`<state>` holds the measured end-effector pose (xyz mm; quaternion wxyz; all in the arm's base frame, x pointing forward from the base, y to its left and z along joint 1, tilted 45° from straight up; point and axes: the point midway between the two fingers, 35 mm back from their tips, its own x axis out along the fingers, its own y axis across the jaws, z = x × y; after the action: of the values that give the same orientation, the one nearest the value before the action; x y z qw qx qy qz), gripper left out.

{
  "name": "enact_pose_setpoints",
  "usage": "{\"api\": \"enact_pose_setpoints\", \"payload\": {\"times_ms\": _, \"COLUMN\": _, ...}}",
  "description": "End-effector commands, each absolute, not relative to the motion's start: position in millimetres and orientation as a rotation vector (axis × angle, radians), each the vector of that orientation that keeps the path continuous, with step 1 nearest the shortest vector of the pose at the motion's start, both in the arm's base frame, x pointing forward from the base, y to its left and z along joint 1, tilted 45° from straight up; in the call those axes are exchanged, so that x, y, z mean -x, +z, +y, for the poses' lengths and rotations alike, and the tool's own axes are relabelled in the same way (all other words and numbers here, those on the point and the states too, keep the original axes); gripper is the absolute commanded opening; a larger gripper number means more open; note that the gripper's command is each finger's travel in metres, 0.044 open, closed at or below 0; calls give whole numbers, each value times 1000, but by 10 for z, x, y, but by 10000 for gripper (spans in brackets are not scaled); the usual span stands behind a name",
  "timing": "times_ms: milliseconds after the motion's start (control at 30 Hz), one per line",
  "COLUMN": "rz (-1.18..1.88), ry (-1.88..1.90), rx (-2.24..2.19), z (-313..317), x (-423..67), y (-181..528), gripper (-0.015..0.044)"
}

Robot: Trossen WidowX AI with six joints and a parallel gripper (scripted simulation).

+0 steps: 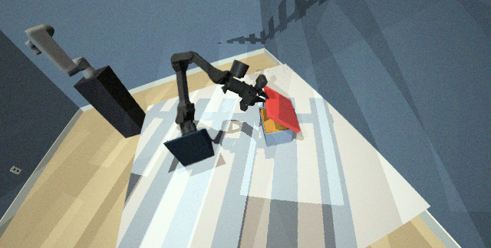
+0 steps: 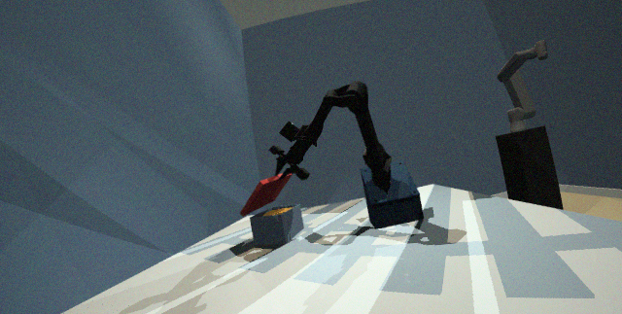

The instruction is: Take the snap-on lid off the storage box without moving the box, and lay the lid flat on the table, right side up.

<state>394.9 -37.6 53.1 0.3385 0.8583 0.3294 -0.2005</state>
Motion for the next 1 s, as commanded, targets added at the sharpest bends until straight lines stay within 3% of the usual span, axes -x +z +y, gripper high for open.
{"api": "enact_pose_setpoints", "payload": {"times_ms": 0, "rz": 855, "ry": -514, "rx": -2233, "z": -398, "x": -3933, "y": 487, "gripper": 0}}
{"api": "enact_pose_setpoints", "payload": {"times_ms": 967, "rz": 853, "ry": -515, "rx": -2230, "z": -808, "x": -3784, "y": 87, "gripper": 0}}
